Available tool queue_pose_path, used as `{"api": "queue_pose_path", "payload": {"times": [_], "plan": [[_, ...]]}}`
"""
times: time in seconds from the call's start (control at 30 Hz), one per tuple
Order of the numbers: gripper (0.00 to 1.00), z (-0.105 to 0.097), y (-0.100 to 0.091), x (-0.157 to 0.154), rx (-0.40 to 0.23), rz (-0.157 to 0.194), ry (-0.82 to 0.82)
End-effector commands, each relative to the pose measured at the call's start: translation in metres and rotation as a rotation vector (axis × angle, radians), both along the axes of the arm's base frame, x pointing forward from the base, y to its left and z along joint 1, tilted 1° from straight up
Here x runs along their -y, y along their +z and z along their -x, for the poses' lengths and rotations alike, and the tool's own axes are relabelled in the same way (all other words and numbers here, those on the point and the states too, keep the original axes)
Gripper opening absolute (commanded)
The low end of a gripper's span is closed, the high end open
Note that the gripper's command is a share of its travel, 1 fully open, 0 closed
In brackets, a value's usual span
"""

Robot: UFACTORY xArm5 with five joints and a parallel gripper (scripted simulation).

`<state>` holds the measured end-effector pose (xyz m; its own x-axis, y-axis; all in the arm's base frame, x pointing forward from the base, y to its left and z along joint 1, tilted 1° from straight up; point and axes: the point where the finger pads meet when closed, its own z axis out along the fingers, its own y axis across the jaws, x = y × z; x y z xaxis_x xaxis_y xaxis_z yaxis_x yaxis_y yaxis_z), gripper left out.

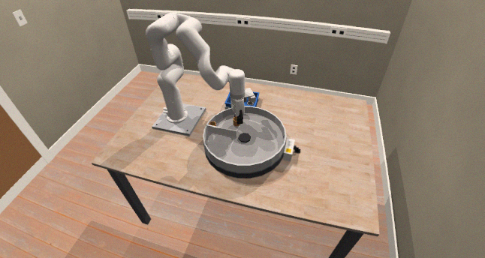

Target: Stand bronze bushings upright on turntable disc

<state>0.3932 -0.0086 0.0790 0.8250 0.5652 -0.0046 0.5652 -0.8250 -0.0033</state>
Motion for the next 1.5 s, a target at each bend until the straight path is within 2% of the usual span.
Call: {"api": "queue_pose_path", "payload": {"times": [0.0,1.2,1.23,1.47], "plan": [[0.00,-0.0011,0.0004,0.0000,0.003,0.000,0.000],[0.00,-0.0012,-0.0048,0.0000,0.003,0.000,0.000],[0.49,-0.0012,-0.0048,0.0000,0.003,0.000,0.000],[0.49,-0.0012,-0.0048,0.0000,0.003,0.000,0.000]]}}
